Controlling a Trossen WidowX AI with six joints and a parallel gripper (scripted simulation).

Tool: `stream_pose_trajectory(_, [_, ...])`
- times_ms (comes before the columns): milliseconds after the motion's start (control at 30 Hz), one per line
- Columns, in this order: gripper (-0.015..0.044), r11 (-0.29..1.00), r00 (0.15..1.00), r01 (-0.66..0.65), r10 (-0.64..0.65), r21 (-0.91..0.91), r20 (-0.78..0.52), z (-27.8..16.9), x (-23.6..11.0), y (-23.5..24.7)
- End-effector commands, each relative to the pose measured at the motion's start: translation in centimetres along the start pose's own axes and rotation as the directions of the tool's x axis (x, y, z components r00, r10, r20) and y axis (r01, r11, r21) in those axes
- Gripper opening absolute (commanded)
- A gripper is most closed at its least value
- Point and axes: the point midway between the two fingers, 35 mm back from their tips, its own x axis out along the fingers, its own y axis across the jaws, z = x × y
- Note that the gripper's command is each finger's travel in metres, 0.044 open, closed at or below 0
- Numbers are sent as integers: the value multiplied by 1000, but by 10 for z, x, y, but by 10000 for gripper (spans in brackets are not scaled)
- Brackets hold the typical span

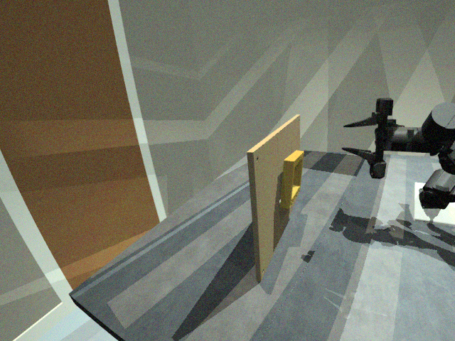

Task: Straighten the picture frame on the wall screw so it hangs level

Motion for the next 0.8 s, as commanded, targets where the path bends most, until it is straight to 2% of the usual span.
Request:
stream_pose_trajectory(0, [260,1000,1000,4,-4,5,-4,-1,0,0])
stream_pose_trajectory(433, [260,1000,1000,0,0,0,0,0,0,-1])
stream_pose_trajectory(767, [260,1000,1000,1,-1,6,-7,1,5,-56])
